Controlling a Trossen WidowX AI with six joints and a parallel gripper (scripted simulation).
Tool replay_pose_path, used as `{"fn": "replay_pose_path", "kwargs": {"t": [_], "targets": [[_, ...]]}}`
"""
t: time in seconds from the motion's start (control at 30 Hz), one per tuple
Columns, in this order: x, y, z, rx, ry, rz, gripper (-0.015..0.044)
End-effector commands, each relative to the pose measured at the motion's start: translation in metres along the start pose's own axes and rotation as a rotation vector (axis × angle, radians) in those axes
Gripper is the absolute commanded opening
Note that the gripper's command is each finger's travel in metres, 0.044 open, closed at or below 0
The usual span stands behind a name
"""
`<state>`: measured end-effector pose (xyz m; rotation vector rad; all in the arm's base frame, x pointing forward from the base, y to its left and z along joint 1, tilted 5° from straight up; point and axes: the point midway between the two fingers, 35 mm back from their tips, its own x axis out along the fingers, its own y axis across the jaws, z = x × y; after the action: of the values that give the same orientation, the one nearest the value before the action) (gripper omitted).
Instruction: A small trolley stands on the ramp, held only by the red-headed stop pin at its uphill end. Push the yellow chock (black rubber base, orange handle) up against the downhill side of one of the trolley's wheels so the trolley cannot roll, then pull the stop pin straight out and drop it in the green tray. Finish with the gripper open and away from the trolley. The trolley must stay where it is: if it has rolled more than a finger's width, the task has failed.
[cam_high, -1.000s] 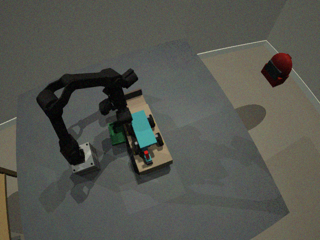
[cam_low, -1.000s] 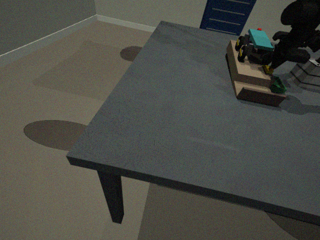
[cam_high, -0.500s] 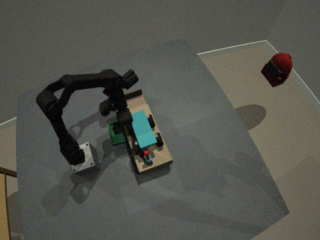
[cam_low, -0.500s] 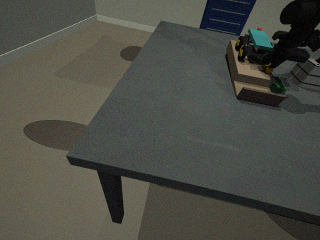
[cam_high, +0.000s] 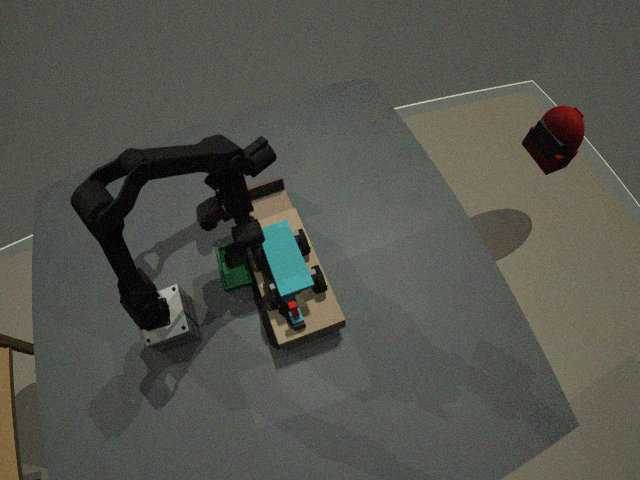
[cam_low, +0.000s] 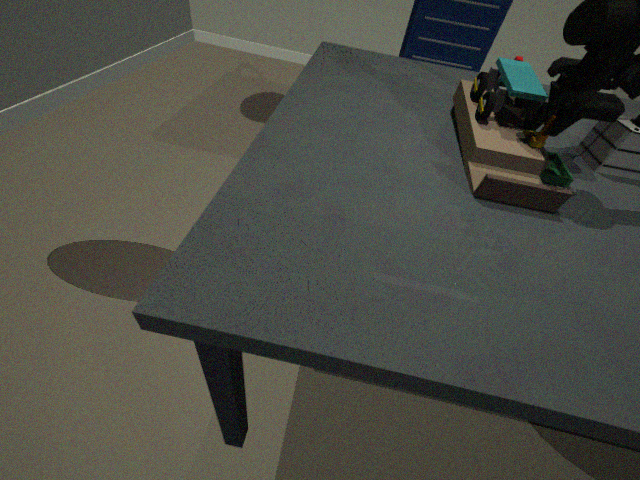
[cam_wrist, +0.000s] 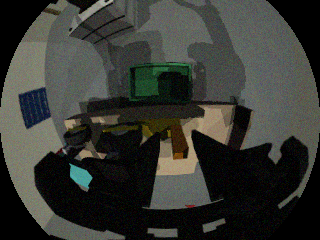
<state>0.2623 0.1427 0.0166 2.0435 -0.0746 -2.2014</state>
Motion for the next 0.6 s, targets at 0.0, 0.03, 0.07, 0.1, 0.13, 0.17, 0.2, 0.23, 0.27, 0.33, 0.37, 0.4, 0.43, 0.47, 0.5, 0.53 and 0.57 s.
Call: {"fn": "replay_pose_path", "kwargs": {"t": [0.0,0.03,0.07,0.1,0.13,0.17,0.2,0.23,0.27,0.33,0.37,0.4,0.43,0.47,0.5,0.53,0.57], "targets": [[-0.017,-0.001,-0.001,0.004,0.016,-0.004,0.019],[-0.019,0.0,0.0,0.004,0.016,-0.004,0.019],[-0.022,0.0,0.0,0.004,0.016,-0.004,0.019],[-0.025,0.0,0.0,0.004,0.016,-0.004,0.019],[-0.028,0.0,0.0,0.004,0.016,-0.004,0.019],[-0.031,0.0,0.0,0.004,0.016,-0.004,0.019],[-0.034,0.0,0.0,0.004,0.017,-0.004,0.019],[-0.037,0.0,0.0,0.004,0.017,-0.004,0.019],[-0.04,-0.001,-0.001,0.004,0.017,-0.004,0.019],[-0.046,-0.001,-0.001,0.004,0.017,-0.004,0.019],[-0.048,-0.001,-0.001,0.004,0.017,-0.004,0.019],[-0.051,-0.001,-0.001,0.004,0.017,-0.005,0.019],[-0.053,-0.001,-0.002,0.004,0.017,-0.005,0.019],[-0.053,-0.001,-0.002,0.004,0.017,-0.005,0.019],[-0.044,-0.001,0.0,0.0,0.008,-0.002,0.0216],[-0.044,-0.001,0.0,0.0,0.008,-0.002,0.0242],[-0.044,-0.001,0.0,0.0,0.008,-0.002,0.0269]]}}
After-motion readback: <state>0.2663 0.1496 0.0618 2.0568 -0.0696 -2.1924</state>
